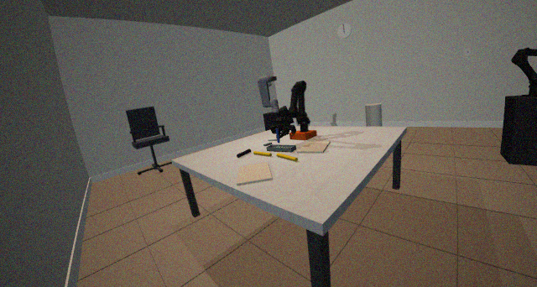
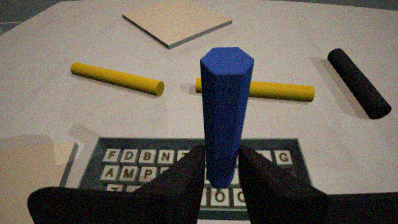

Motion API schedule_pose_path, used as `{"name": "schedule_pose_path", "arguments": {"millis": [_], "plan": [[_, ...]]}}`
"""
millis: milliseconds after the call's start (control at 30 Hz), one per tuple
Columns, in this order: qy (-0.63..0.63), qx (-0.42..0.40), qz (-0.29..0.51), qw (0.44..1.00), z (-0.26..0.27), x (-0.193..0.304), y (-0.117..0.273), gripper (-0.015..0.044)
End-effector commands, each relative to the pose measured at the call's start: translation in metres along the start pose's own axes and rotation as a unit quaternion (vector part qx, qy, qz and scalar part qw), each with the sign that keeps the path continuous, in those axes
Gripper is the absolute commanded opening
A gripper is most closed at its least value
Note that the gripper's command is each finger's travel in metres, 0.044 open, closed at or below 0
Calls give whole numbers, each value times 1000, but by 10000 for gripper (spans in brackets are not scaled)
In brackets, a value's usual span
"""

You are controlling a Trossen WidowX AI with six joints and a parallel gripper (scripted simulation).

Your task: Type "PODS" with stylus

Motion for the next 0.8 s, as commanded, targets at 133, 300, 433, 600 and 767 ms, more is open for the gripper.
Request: {"name": "schedule_pose_path", "arguments": {"millis": [133,300,433,600,767], "plan": [[1,0,2,1000,1,4,-1,81],[1,0,2,1000,1,6,-2,81],[1,0,2,1000,2,7,-2,81],[1,0,2,1000,2,9,-3,81],[1,0,2,1000,2,9,-3,81]]}}
Point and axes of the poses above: the point midway between the two fingers, 35 mm back from their tips, its own y axis back along the fingers, its own z axis across the jaws, x = y × z, the point moved 7 cm from there along y, back along the fingers, and after that the axes turned 10 degrees about y, right-handed, at the moved point
